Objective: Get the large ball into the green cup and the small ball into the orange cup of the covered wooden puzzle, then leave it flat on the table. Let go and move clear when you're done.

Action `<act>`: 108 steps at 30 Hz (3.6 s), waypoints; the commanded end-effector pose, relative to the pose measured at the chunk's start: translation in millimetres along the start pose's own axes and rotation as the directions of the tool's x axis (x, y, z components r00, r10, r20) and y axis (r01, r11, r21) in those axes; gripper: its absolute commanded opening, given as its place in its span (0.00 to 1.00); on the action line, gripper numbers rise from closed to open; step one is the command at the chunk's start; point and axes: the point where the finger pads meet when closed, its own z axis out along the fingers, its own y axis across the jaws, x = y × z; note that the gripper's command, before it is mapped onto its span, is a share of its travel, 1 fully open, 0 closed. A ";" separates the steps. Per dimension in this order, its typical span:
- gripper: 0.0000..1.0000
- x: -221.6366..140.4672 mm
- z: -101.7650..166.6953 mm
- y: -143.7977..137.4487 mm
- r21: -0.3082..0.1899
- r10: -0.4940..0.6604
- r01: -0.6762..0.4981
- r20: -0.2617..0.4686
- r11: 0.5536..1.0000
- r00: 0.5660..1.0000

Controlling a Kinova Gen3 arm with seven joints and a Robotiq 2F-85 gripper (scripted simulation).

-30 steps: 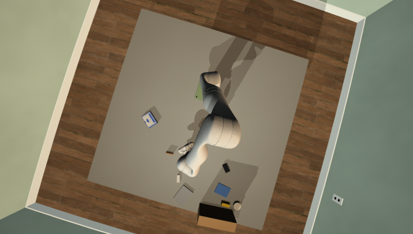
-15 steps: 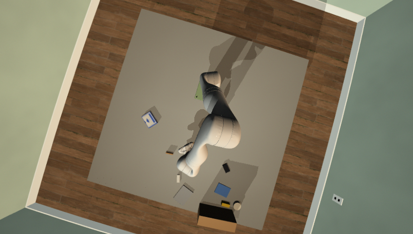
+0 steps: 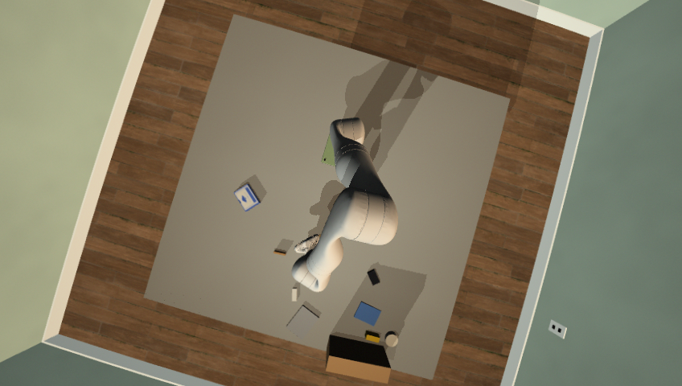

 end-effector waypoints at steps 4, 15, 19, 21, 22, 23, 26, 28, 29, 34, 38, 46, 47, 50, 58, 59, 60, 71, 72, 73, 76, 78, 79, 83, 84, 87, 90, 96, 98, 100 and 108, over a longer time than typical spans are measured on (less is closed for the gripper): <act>0.74 -0.3 0.8 -0.3 0.001 0.000 0.000 0.001 1.000 1.000; 0.74 -0.3 7.2 -0.3 0.001 0.000 0.000 0.001 1.000 1.000; 0.74 -0.3 11.7 -0.3 0.001 0.000 0.000 0.001 1.000 1.000; 0.74 -0.3 14.4 -0.3 0.001 0.000 0.000 0.001 1.000 1.000; 0.74 -0.3 15.7 -0.3 0.001 0.000 0.000 0.001 1.000 1.000; 0.74 -0.3 17.2 -0.3 0.001 0.000 0.000 0.001 1.000 1.000; 0.74 -0.3 21.7 -0.3 0.001 0.000 0.000 0.001 1.000 1.000; 0.74 -0.3 21.7 -0.3 0.001 0.000 0.000 0.001 1.000 1.000; 0.74 -0.3 23.3 -0.3 0.001 0.000 0.000 0.001 1.000 1.000; 0.74 -0.3 31.6 -0.3 0.001 0.000 0.000 0.001 1.000 1.000; 0.74 -0.3 38.4 -0.3 0.001 0.000 0.000 0.001 1.000 1.000; 0.74 -0.3 48.0 -0.4 0.001 0.000 0.000 0.001 1.000 1.000; 0.74 -0.3 49.5 -0.4 0.001 0.000 0.000 0.001 1.000 1.000; 0.74 -0.3 53.7 -0.4 0.001 0.000 0.000 0.001 1.000 1.000; 0.74 -0.4 62.3 -0.4 0.001 0.000 0.000 0.001 1.000 1.000; 0.74 -0.4 63.1 -0.4 0.001 0.000 0.000 0.001 1.000 1.000; 0.74 -0.4 63.8 -0.4 0.001 0.000 0.000 0.001 1.000 1.000; 0.74 -0.4 67.0 -0.4 0.001 0.000 0.000 0.001 1.000 1.000; 0.74 -0.4 67.1 -0.4 0.001 0.000 0.000 0.001 1.000 1.000; 0.74 -0.4 67.2 -0.4 0.001 0.000 0.000 0.001 1.000 1.000; 0.74 -0.4 67.2 -0.4 0.001 0.000 0.000 0.001 1.000 1.000; 0.74 -0.4 67.2 -0.4 0.001 0.000 0.000 0.001 1.000 1.000; 0.74 -0.4 67.2 -0.4 0.001 0.000 0.000 0.001 1.000 1.000; 0.74 -0.4 67.2 -0.4 0.001 0.000 0.000 0.001 1.000 1.000; 0.74 -0.4 67.2 -0.4 0.001 0.000 0.000 0.001 1.000 1.000; 0.74 -0.4 67.2 -0.4 0.001 0.000 0.000 0.001 1.000 1.000; 0.74 -0.4 67.2 -0.4 0.001 0.000 0.000 0.001 1.000 1.000; 0.74 -0.4 67.2 -0.4 0.001 0.000 0.000 0.001 1.000 1.000; 0.74 -0.4 67.2 -0.4 0.001 0.000 0.000 0.001 1.000 1.000; 0.74 -0.4 67.2 -0.4 0.001 0.000 0.000 0.001 1.000 1.000; 0.95 -0.4 67.2 -0.4 0.001 0.000 0.000 0.001 1.000 1.000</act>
